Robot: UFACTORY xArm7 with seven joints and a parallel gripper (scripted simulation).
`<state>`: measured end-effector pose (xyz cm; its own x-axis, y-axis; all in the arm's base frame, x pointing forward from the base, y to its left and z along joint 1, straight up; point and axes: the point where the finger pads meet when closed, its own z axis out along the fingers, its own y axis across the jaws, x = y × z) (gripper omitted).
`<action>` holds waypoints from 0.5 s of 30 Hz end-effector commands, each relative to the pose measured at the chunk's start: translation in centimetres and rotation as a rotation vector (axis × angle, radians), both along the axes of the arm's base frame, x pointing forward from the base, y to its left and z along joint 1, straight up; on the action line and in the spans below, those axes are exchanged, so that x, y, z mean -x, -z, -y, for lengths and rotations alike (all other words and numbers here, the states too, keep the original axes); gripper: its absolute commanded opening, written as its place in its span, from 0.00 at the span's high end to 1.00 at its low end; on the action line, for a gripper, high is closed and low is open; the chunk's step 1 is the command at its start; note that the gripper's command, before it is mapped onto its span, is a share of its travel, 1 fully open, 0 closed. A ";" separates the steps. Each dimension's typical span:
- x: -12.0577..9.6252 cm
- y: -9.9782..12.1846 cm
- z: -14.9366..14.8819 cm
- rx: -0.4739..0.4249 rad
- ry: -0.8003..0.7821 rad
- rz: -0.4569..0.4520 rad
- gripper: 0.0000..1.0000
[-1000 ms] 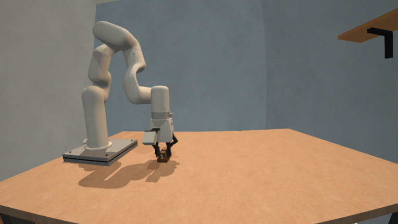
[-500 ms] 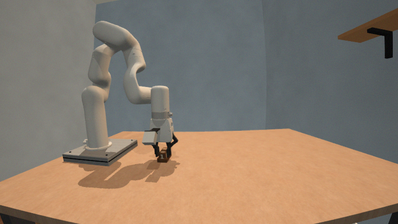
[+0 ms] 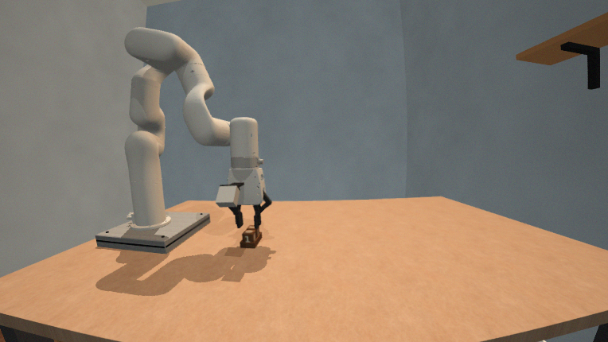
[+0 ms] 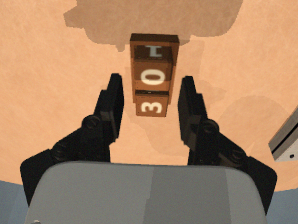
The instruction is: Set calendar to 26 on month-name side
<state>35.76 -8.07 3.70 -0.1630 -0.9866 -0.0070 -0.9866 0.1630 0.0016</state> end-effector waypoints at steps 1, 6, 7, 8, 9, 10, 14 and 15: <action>0.0 -1.7 -0.1 0.007 0.001 -0.001 0.51; 0.0 -4.3 -0.1 0.007 0.001 -0.001 0.51; 0.0 -4.7 -0.1 0.007 0.001 -0.001 0.51; 0.0 -5.0 -0.1 0.007 0.001 -0.001 0.51; 0.0 -5.2 -0.1 0.007 0.001 -0.001 0.51; 0.0 -5.4 -0.1 0.007 0.001 -0.001 0.51; 0.0 -5.5 -0.1 0.007 0.001 -0.001 0.00; 0.0 -5.5 -0.1 0.007 0.001 -0.001 0.00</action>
